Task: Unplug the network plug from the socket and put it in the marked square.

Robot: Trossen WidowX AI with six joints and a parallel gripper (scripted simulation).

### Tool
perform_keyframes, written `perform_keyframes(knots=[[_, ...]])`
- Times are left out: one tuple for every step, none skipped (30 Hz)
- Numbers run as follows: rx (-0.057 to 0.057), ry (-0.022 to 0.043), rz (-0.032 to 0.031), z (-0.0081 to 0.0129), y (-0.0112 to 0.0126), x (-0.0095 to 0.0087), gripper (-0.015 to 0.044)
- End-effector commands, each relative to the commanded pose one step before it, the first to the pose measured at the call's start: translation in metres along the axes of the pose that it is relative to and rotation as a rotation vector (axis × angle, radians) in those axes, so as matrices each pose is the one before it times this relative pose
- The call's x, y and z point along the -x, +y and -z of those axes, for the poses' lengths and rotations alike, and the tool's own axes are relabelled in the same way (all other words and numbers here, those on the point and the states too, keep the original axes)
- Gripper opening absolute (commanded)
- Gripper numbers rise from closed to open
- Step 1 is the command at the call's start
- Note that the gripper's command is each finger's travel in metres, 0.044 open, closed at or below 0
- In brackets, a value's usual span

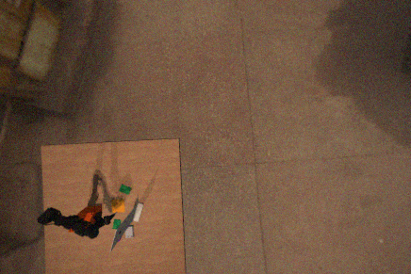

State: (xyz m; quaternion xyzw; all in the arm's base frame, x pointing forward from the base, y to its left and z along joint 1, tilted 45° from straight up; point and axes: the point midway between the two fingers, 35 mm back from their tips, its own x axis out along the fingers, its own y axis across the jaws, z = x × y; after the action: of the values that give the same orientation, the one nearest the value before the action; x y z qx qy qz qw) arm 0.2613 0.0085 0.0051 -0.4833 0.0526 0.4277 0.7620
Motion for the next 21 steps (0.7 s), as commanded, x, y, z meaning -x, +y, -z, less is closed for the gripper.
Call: perform_keyframes(knots=[[0.0232, -0.06863, 0.00584, -0.00607, 0.00862, -0.00102, 0.0], [0.0072, -0.01774, 0.00321, -0.0017, 0.00142, -0.00034, 0.0], [0.0072, -0.01762, 0.00373, -0.00172, 0.00136, -0.00031, 0.0], [0.0071, -0.0175, 0.00424, -0.00173, 0.00131, -0.00028, 0.0], [0.0071, -0.01736, 0.00474, -0.00175, 0.00125, -0.00025, 0.0], [0.007, -0.01721, 0.00525, -0.00176, 0.00119, -0.00022, 0.0], [0.0069, -0.01705, 0.00575, -0.00177, 0.00113, -0.00019, 0.0], [0.0069, -0.01687, 0.00625, -0.00178, 0.00107, -0.00016, 0.0], [0.0069, -0.01668, 0.00674, -0.00179, 0.00101, -0.00013, 0.0], [0.0056, -0.01363, 0.00594, -0.00149, 0.00079, -0.00008, 0.0], [0.0034, -0.00811, 0.00372, -0.0009, 0.00045, -0.00004, 0.0], [0.0011, -0.00269, 0.00127, -0.0003, 0.00015, -0.00001, 0.0], [0.0, 0.0, 0.0, 0.0, 0.0, 0.0, 0.0], [0.0, 0.00003, -0.00011, 0.00005, 0.00007, -0.0001, 0.0], [0.0, 0.00008, -0.00034, 0.00015, 0.00021, -0.00029, 0.0], [0.0001, 0.00013, -0.00055, 0.00025, 0.00035, -0.00048, 0.0], [0.0001, 0.00016, -0.00065, 0.00029, 0.00042, -0.00058, 0.0], [0.0001, 0.00016, -0.00064, 0.00028, 0.00042, -0.00058, 0.0], [0.0001, 0.00016, -0.00062, 0.00028, 0.00042, -0.00057, 0.0], [0.0001, 0.00016, -0.00061, 0.00027, 0.00042, -0.00057, 0.0], [0.0001, 0.00016, -0.0006, 0.00027, 0.00042, -0.00057, 0.0]])
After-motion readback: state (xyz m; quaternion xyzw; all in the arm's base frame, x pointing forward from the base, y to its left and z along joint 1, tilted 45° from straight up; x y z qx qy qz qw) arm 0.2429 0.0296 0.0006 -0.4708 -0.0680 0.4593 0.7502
